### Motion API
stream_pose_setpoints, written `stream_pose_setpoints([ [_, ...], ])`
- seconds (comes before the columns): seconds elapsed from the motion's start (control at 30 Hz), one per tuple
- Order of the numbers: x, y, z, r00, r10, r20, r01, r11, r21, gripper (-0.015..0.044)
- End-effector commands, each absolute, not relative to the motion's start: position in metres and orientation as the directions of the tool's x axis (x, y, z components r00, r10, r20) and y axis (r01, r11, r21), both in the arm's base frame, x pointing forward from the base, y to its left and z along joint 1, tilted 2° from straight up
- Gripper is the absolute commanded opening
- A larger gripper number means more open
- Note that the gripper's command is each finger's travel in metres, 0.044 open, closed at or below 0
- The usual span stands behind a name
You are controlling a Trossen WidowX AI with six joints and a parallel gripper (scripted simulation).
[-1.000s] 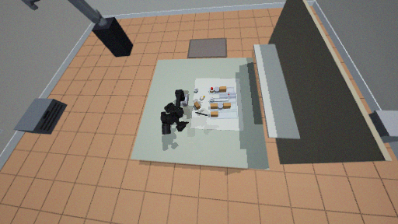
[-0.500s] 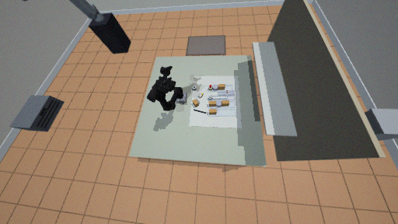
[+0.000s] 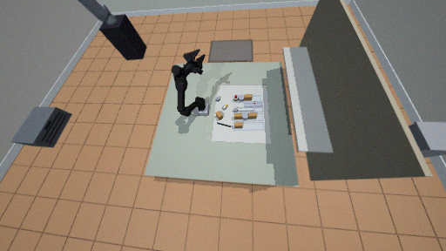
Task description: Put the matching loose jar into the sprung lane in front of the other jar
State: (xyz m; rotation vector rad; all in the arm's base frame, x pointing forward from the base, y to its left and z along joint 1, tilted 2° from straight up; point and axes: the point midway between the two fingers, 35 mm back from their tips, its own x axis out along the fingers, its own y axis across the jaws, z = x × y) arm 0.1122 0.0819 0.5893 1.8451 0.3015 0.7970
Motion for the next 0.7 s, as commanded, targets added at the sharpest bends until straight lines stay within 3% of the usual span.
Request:
stream_pose_setpoints([
  [0.0,0.13,0.126,0.551,0.766,0.595,0.244,-0.161,-0.191,0.968,0.044],
  [0.27,0.177,0.193,0.437,0.784,0.605,-0.141,-0.089,0.334,0.938,0.044],
  [0.47,0.204,0.208,0.338,0.733,0.514,-0.446,0.003,0.653,0.757,0.044],
  [0.67,0.211,0.199,0.265,0.656,0.401,-0.639,0.033,0.831,0.555,0.044],
])
